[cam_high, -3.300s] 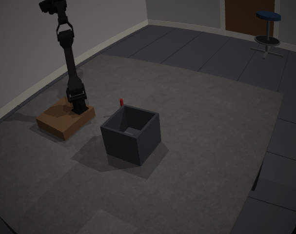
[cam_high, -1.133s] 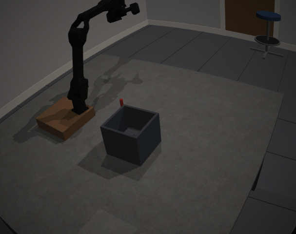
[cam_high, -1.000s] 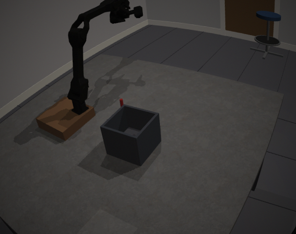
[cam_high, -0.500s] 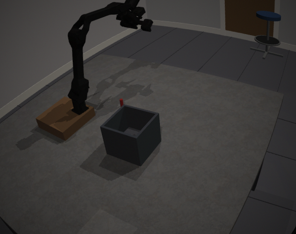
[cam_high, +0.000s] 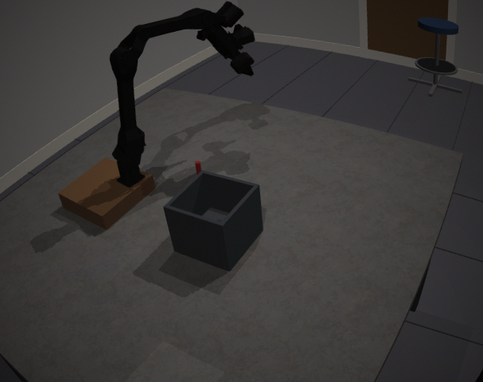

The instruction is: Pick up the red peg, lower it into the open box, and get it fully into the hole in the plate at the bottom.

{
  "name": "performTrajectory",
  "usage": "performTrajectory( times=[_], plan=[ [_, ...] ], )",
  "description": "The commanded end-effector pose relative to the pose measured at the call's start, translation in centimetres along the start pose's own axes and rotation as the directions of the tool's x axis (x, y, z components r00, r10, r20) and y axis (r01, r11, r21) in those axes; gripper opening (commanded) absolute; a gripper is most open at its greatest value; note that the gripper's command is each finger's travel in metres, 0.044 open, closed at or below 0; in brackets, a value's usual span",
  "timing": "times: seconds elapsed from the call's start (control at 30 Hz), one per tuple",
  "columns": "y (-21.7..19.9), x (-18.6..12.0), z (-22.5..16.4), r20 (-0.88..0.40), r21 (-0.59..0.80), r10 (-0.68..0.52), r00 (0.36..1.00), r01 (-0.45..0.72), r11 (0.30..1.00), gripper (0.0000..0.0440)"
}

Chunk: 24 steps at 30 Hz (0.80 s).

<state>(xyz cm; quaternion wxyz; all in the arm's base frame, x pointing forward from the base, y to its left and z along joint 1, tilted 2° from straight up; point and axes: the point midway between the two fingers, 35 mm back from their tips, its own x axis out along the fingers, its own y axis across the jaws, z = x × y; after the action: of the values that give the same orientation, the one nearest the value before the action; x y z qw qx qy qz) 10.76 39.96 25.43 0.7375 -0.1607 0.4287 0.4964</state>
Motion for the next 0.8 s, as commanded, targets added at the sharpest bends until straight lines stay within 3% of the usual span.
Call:
performTrajectory(
  times=[0.0, 0.37, 0.77],
  plan=[
    [-2.7, 0.0, -1.0, -0.041, 0.136, -0.054, 0.998, 0.060, 0.989, 0.0440],
    [-8.7, -0.5, -3.8, -0.155, 0.457, -0.152, 0.976, 0.207, 0.865, 0.0440],
    [-13.7, -1.6, -7.8, -0.281, 0.731, -0.198, 0.939, 0.344, 0.589, 0.0440]
  ],
)
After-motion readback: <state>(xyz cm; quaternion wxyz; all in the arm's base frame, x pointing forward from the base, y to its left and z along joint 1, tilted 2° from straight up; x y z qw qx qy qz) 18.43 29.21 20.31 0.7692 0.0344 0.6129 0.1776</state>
